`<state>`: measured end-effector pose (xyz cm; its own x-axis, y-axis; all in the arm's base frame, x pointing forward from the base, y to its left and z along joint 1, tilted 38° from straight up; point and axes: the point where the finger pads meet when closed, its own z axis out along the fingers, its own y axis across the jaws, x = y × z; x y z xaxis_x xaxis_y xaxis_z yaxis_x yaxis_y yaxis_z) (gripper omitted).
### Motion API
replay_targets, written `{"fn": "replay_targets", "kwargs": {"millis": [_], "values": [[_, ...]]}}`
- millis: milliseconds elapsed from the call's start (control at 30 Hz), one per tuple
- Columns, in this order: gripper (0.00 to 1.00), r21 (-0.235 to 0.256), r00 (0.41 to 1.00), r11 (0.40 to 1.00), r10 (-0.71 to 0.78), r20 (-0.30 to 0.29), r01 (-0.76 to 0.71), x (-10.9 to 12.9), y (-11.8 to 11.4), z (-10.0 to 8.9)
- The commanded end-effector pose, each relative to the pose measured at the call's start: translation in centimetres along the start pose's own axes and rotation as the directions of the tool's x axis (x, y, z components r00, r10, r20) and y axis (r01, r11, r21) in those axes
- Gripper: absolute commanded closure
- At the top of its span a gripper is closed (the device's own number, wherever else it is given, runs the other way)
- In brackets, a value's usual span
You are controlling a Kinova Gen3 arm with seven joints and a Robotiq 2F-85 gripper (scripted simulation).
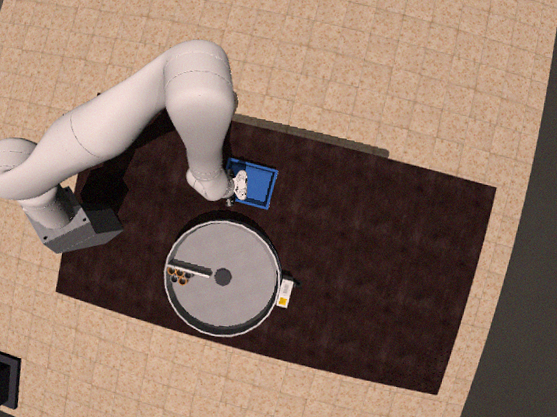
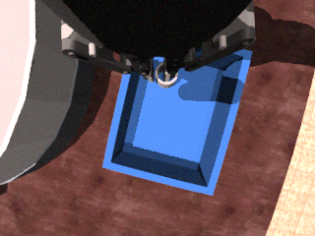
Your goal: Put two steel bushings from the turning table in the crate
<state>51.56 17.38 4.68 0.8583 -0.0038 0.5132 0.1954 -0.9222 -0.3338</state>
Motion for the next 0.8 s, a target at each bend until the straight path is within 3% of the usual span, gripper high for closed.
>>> {"fn": "replay_targets", "kwargs": {"millis": [0, 767], "values": [[0.84, 0.0, 1.0, 1.0, 0.0, -0.001, 0.0, 0.06, 0.01, -0.05], [0.84, 0.001, 1.0, 1.0, -0.001, -0.002, 0.001, 0.05, 0.02, -0.61]]}}
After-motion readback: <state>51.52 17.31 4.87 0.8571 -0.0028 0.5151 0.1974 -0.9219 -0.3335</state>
